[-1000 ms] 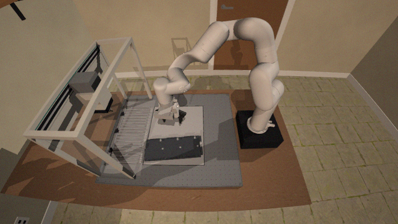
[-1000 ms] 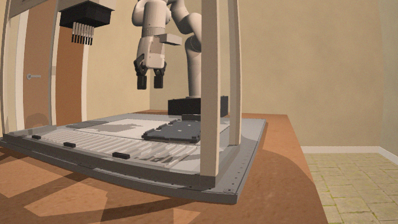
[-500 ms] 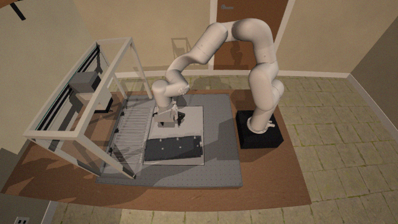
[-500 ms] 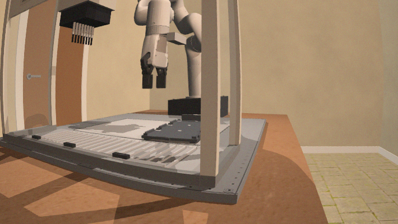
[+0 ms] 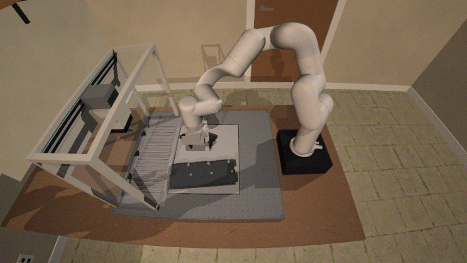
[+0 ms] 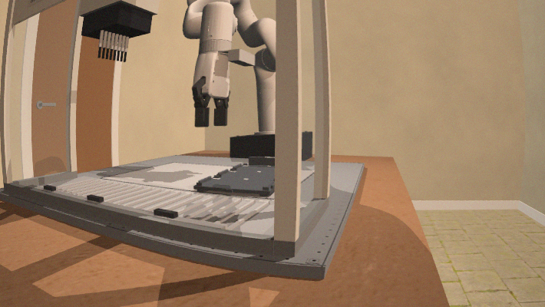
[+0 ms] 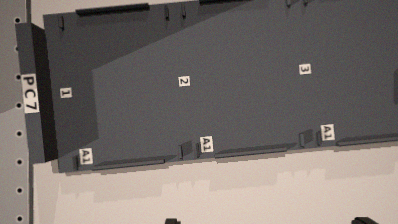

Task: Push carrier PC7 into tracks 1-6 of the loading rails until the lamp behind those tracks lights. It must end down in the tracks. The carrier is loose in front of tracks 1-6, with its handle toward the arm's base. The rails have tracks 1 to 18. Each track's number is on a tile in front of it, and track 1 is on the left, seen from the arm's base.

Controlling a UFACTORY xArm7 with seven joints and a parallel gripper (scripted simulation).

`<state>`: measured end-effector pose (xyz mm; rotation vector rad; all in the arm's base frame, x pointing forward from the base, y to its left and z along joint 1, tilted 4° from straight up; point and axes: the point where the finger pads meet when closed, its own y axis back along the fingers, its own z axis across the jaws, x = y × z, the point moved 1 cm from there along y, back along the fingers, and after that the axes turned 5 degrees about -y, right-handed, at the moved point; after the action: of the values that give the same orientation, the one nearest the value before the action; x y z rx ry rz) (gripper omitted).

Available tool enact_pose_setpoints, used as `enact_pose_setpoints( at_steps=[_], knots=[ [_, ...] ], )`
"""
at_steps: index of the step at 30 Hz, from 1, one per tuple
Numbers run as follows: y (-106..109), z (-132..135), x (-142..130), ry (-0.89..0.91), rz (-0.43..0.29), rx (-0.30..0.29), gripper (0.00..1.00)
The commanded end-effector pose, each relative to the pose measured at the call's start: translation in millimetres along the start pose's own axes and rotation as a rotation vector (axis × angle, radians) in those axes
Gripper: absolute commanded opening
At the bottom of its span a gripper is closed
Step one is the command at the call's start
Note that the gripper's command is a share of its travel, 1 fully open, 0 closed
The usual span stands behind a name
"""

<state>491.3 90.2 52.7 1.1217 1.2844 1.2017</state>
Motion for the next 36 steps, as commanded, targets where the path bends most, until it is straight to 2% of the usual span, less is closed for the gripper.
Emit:
enact_pose_setpoints(
  at_steps=[1,36],
  knots=[
    [-6.9,1.5,0.4,0.000,0.000,-0.004,1.00],
    [-58.6,1.7,0.4,0.000,0.000,-0.004,1.00]
  ],
)
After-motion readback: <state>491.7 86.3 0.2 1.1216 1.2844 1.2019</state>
